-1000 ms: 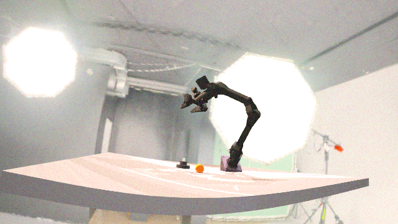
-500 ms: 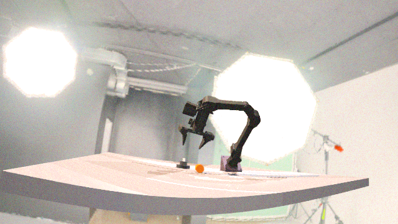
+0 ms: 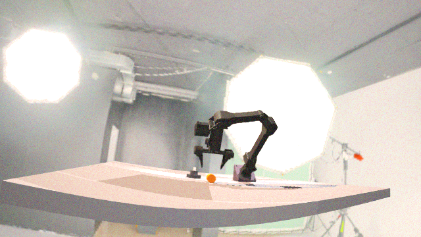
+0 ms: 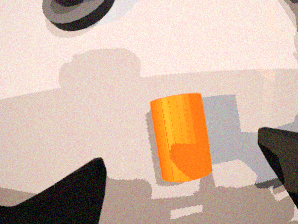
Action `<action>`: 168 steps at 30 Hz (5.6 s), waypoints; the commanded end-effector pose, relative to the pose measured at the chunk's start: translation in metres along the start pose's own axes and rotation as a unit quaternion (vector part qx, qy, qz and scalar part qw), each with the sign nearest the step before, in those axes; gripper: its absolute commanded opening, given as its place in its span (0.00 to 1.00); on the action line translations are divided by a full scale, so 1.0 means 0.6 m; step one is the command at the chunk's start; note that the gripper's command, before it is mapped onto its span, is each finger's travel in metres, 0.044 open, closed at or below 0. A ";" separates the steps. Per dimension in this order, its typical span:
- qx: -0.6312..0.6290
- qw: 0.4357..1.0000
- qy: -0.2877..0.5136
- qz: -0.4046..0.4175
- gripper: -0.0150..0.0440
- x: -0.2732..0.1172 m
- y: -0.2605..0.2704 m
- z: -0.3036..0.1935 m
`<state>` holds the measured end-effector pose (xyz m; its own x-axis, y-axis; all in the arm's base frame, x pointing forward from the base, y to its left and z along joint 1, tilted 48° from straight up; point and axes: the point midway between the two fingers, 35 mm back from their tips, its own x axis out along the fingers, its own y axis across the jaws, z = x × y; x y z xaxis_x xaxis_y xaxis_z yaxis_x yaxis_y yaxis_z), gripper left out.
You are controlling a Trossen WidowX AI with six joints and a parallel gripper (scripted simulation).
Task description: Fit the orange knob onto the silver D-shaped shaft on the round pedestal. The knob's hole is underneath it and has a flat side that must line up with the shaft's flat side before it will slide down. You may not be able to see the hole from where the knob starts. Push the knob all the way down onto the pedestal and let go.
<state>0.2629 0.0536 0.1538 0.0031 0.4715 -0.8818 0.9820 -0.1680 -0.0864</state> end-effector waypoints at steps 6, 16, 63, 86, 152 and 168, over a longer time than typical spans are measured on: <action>0.002 1.000 0.002 -0.004 1.00 0.025 -0.004 -0.009; 0.002 1.000 0.002 -0.004 1.00 0.050 -0.003 -0.018; 0.001 1.000 0.007 -0.004 0.56 0.088 -0.007 -0.031; 0.002 0.979 0.204 -0.004 0.56 0.080 -0.007 0.011; 0.007 0.885 0.465 -0.005 0.69 0.096 -0.008 0.072; 0.007 0.885 0.465 -0.005 1.00 0.096 -0.008 0.072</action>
<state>0.2501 0.0441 0.0830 0.1551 0.9808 -0.1182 0.9807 -0.1673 -0.1015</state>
